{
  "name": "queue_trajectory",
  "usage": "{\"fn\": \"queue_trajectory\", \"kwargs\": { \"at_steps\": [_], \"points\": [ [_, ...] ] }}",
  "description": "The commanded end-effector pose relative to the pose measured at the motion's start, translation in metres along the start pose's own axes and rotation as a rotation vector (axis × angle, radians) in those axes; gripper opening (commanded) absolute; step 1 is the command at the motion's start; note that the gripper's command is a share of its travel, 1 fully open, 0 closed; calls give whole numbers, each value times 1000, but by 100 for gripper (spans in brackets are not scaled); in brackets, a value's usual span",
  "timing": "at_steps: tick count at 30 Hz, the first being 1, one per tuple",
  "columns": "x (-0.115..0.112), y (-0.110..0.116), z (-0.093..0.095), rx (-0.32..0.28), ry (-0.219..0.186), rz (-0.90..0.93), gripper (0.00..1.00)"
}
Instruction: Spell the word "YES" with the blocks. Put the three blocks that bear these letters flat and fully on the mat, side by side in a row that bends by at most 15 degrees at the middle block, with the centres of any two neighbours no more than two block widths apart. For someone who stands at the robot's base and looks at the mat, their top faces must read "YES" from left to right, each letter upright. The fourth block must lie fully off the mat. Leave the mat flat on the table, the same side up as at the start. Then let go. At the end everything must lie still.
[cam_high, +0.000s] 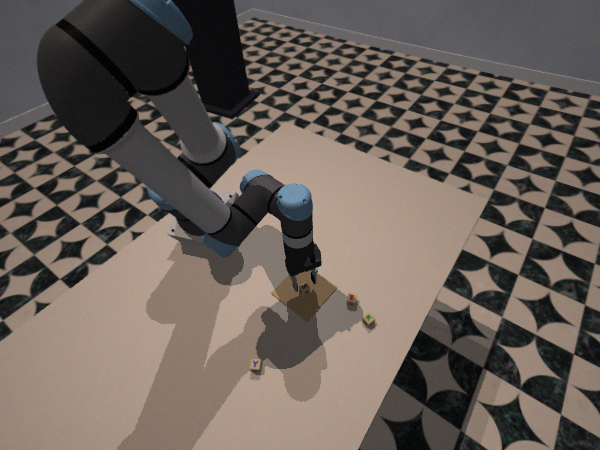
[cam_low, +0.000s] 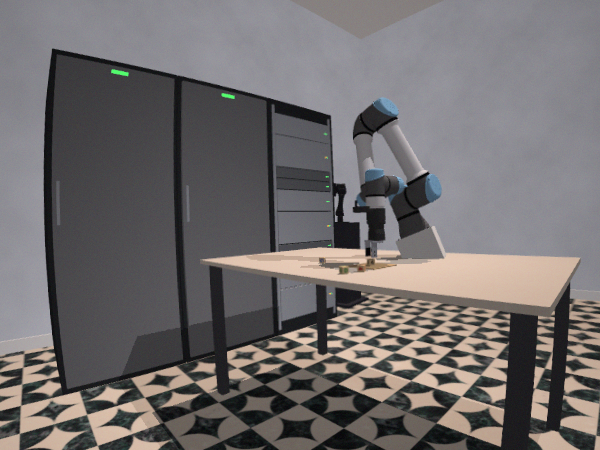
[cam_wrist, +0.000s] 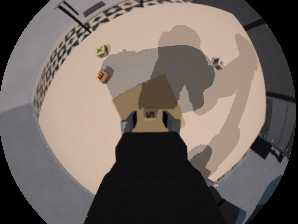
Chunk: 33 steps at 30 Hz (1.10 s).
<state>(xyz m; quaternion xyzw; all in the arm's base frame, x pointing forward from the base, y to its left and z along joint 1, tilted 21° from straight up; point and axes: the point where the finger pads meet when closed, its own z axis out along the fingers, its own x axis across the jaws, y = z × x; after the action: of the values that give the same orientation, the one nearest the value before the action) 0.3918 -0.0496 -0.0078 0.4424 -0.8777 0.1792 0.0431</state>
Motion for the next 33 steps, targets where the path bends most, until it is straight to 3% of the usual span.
{"fn": "queue_trajectory", "kwargs": {
  "at_steps": [1, 33],
  "points": [
    [0, 1, 0, -1, 0, 0, 100],
    [1, 1, 34, -3, 1, 1, 100]
  ]
}}
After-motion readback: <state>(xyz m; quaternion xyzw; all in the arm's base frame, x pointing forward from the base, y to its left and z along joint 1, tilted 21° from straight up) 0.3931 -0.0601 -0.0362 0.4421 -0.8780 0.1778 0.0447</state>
